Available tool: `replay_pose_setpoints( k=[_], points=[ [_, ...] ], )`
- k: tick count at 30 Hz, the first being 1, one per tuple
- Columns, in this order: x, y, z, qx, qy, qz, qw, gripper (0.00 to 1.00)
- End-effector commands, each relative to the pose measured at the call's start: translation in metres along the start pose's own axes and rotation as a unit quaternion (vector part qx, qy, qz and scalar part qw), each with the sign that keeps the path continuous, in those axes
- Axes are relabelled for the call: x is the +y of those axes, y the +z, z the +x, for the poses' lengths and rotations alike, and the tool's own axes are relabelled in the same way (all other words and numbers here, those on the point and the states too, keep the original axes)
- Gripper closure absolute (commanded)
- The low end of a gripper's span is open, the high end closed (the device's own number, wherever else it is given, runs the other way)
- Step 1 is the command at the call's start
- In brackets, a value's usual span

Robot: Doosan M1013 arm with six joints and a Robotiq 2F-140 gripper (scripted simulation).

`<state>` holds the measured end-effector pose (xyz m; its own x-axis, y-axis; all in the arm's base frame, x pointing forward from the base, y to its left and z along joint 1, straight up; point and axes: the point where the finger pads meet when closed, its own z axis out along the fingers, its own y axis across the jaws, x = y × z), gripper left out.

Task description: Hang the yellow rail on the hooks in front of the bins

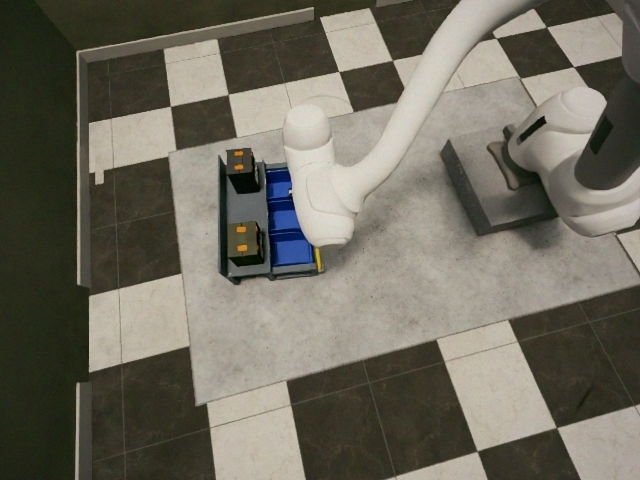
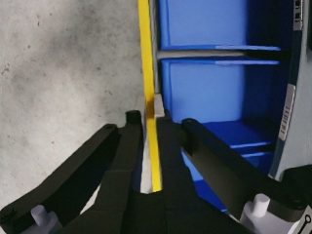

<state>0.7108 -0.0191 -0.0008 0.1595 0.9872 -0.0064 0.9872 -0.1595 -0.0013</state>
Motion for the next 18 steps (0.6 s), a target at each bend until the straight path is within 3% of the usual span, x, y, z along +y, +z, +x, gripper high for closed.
replay_pose_setpoints(
  k=[1,2,18],
  points=[
    [-0.0002,0.0004,0.0000,0.000,0.000,0.000,1.000,0.90],
    [0.0000,-0.0001,0.0000,0.000,0.000,0.000,1.000,0.63],
    [0.0000,-0.0001,0.0000,0.000,0.000,0.000,1.000,0.63]
  ],
)
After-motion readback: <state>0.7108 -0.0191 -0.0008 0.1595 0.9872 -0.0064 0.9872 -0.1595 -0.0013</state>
